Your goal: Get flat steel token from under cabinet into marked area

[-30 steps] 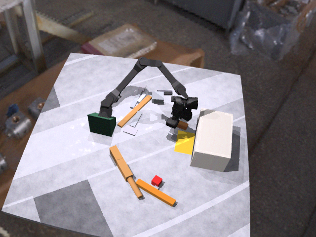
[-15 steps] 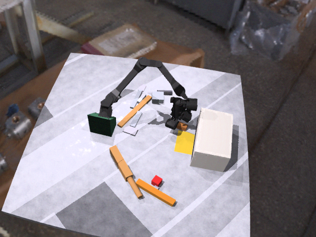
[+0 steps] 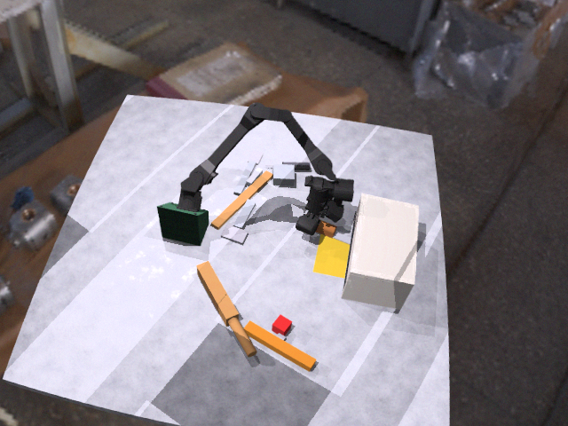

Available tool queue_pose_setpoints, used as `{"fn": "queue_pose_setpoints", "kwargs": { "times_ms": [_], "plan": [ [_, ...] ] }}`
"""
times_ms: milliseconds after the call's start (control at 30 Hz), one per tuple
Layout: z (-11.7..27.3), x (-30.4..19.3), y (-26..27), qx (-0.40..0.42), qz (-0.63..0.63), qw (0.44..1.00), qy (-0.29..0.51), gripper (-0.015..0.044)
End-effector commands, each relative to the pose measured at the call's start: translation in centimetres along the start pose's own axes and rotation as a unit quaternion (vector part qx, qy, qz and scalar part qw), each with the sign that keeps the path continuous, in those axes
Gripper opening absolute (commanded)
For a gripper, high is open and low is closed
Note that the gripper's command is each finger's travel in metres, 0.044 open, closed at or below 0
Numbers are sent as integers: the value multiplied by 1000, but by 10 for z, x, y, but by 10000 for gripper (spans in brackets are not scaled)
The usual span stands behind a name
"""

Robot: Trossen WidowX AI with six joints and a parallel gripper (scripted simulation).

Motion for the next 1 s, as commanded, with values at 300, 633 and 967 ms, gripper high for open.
{"fn": "queue_pose_setpoints", "kwargs": {
  "times_ms": [300,633,967],
  "plan": [
    [-1,1,-14,-8,-3,1000,-1,0],
    [-1,1,-20,-8,-3,1000,-1,0],
    [-1,1,-24,-8,-3,1000,-1,0]
  ]
}}
Point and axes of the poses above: the point midway between the two fingers, 35 mm back from their tips, its own z axis back along the fingers, its own y axis across the jaws, x = y × z, the point moved 8 cm from there along z, back along the fingers, and after that the axes turned 4 degrees about -z, right-handed, at the moved point
